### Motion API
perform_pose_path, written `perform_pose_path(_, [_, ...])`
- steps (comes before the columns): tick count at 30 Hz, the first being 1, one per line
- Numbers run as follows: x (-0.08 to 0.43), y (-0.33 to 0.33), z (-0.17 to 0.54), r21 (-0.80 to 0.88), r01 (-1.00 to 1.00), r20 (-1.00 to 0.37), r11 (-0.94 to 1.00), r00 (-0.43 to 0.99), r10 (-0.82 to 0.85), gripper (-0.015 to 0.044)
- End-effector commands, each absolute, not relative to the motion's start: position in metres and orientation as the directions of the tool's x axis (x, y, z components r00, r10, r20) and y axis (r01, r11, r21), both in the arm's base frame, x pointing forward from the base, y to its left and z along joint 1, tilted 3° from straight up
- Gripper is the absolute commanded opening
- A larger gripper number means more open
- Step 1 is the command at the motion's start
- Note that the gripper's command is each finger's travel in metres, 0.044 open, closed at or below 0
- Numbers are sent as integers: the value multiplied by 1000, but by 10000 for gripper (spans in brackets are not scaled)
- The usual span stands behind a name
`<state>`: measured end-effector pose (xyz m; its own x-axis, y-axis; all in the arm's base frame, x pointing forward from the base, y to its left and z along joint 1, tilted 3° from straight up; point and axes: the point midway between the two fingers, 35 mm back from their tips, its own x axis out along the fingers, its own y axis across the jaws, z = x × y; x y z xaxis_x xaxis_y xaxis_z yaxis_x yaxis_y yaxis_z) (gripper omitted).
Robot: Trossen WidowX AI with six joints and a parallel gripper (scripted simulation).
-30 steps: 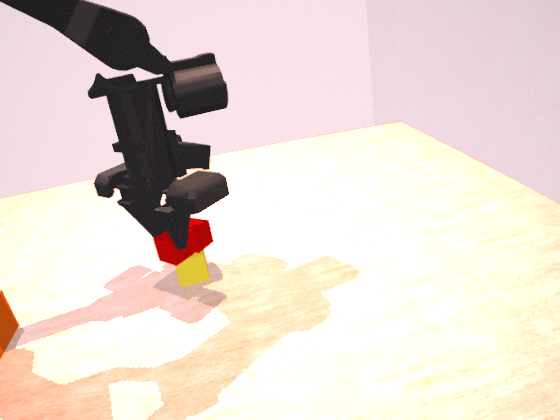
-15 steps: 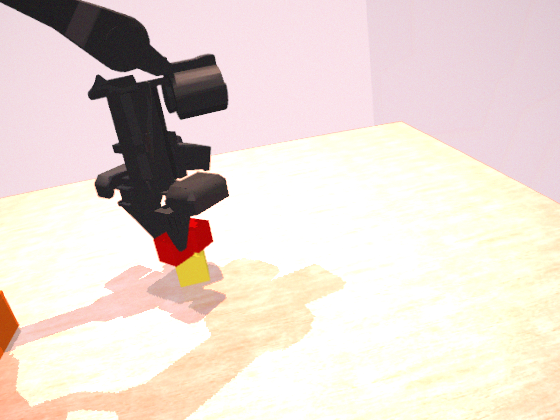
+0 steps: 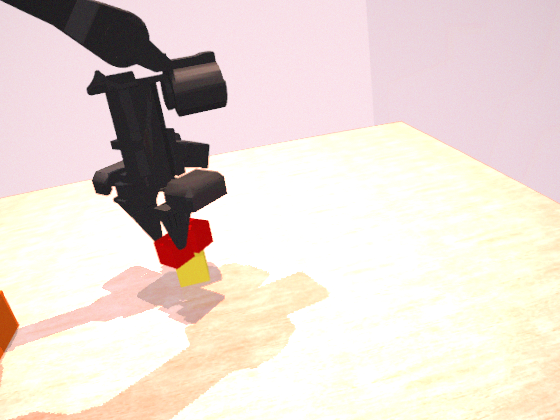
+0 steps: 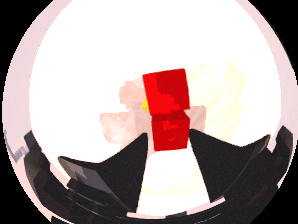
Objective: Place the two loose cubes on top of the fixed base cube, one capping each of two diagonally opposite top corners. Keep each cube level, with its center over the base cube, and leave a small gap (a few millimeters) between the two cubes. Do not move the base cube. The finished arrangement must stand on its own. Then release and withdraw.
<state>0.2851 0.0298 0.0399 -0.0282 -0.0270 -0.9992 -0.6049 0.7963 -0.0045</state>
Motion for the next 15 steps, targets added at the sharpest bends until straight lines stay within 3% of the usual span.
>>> perform_pose_path(1, [287,30,48,-11,-605,-1000,796,-16,-26,205])
perform_pose_path(15, [288,31,62,-11,-605,-1000,796,-16,-25,205])
